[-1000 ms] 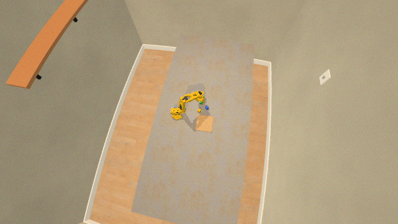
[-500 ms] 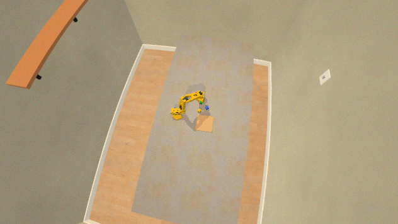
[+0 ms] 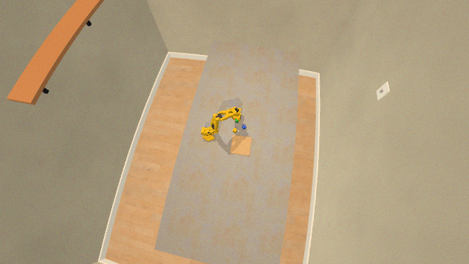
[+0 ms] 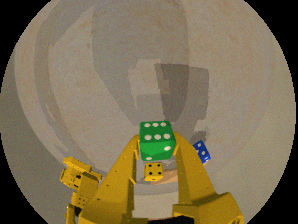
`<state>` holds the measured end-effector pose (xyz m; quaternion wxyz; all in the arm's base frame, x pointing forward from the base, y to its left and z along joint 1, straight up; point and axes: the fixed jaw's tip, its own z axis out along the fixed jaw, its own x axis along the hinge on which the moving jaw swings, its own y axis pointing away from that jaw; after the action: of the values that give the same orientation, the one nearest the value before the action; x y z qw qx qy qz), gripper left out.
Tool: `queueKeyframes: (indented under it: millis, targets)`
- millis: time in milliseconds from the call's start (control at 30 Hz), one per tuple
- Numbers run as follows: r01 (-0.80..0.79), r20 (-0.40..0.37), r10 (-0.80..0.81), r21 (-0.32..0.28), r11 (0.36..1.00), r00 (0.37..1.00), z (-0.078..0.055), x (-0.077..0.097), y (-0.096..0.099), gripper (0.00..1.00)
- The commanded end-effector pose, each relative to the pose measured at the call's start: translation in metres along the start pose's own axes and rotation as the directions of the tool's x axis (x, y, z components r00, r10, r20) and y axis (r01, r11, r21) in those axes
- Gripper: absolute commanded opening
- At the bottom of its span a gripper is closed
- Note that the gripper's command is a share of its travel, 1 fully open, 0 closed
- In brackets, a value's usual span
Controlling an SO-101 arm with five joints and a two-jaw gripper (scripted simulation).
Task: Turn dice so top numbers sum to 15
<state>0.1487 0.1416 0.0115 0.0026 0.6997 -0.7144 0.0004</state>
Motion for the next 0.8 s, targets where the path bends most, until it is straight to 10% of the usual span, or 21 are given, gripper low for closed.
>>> queueKeyframes:
  millis: [0, 767]
  targets:
    - [0.001, 0.026, -0.002, 0.027, 1.0, 1.0, -0.0069, -0.0034, -0.006, 0.13]
    - [0.001, 0.026, -0.002, 0.027, 1.0, 1.0, -0.0097, -0.0037, -0.0061, 0.0]
